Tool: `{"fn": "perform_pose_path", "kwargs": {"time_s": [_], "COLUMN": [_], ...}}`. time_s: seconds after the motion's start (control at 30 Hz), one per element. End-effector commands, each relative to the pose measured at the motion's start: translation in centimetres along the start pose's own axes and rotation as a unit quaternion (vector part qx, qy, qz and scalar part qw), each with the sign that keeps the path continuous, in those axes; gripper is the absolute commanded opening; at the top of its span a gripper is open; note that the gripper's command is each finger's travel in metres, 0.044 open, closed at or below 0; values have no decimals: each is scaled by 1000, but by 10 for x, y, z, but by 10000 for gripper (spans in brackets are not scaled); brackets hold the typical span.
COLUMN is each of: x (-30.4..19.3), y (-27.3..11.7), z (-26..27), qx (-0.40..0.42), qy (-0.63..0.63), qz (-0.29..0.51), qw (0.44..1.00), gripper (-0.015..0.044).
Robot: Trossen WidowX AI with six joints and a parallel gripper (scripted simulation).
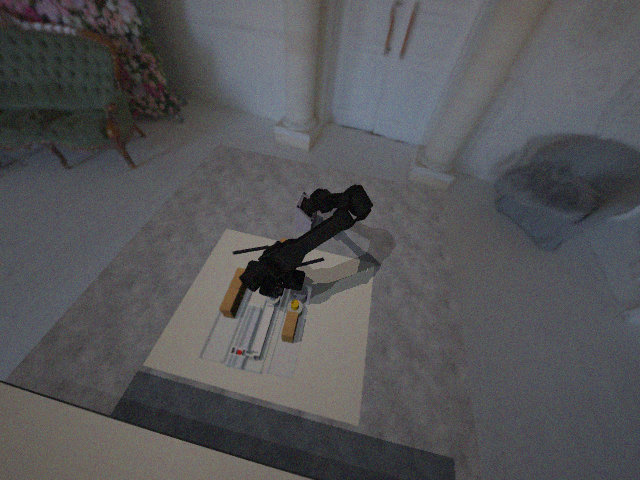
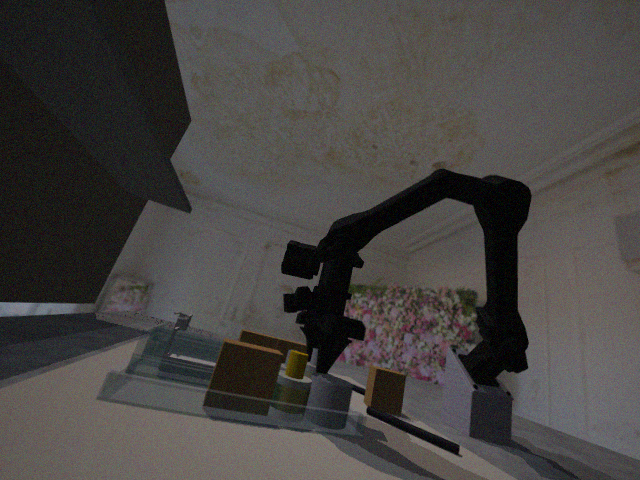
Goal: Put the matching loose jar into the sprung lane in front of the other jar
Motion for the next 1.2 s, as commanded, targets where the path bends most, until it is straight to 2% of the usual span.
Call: {"fn": "perform_pose_path", "kwargs": {"time_s": [0.0, 1.17], "x": [2, 1], "y": [1, 11], "z": [1, 2], "qx": [4, 5], "qy": [-4, -4], "qz": [-7, -7], "qw": [1000, 1000], "gripper": [0, 0]}}
Point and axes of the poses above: the point midway between the two fingers, 35 mm back from their tips, its own y axis out along the fingers, its own z axis across the jaws, x = y × z, the point moved 8 cm from there along -y, back along the fingers, and after that the axes turned 13 degrees about y, right-handed, at the moved point
